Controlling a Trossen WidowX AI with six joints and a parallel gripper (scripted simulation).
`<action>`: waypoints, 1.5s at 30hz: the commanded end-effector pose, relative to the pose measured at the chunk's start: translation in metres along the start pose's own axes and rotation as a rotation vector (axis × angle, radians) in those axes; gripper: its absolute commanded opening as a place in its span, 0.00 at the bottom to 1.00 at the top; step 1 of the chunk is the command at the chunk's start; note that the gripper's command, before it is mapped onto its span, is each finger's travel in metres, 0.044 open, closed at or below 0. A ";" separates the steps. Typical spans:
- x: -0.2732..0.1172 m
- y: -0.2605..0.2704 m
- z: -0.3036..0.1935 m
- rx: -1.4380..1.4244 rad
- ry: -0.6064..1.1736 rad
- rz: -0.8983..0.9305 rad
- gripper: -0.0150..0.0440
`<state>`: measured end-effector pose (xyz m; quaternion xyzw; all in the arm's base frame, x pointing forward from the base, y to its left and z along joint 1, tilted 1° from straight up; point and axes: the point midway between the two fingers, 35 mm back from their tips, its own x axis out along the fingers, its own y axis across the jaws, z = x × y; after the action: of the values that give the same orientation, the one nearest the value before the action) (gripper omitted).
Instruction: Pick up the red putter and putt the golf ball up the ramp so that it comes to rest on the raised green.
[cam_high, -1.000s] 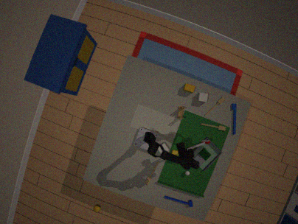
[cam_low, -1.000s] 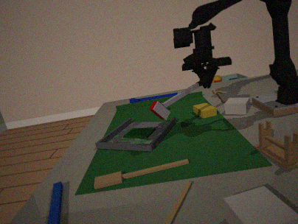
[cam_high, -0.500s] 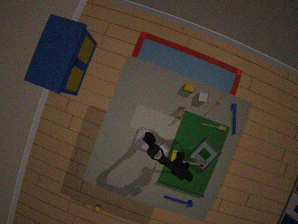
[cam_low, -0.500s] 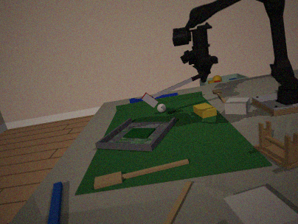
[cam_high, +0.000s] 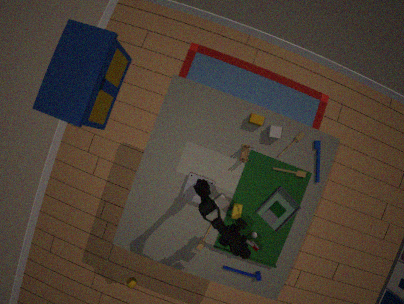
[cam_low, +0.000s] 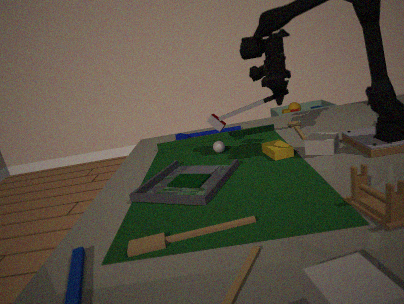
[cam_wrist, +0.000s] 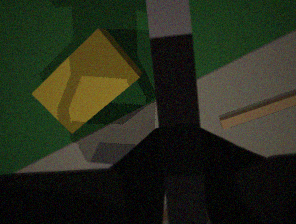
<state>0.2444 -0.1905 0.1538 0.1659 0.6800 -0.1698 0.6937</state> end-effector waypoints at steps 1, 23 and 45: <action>-0.003 -0.006 0.001 0.042 -0.006 -0.009 0.25; 0.040 -0.007 0.001 0.042 -0.006 -0.009 0.25; 0.064 -0.006 0.001 0.036 -0.005 -0.004 0.25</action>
<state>0.2439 -0.1968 0.0893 0.1768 0.6756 -0.1839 0.6917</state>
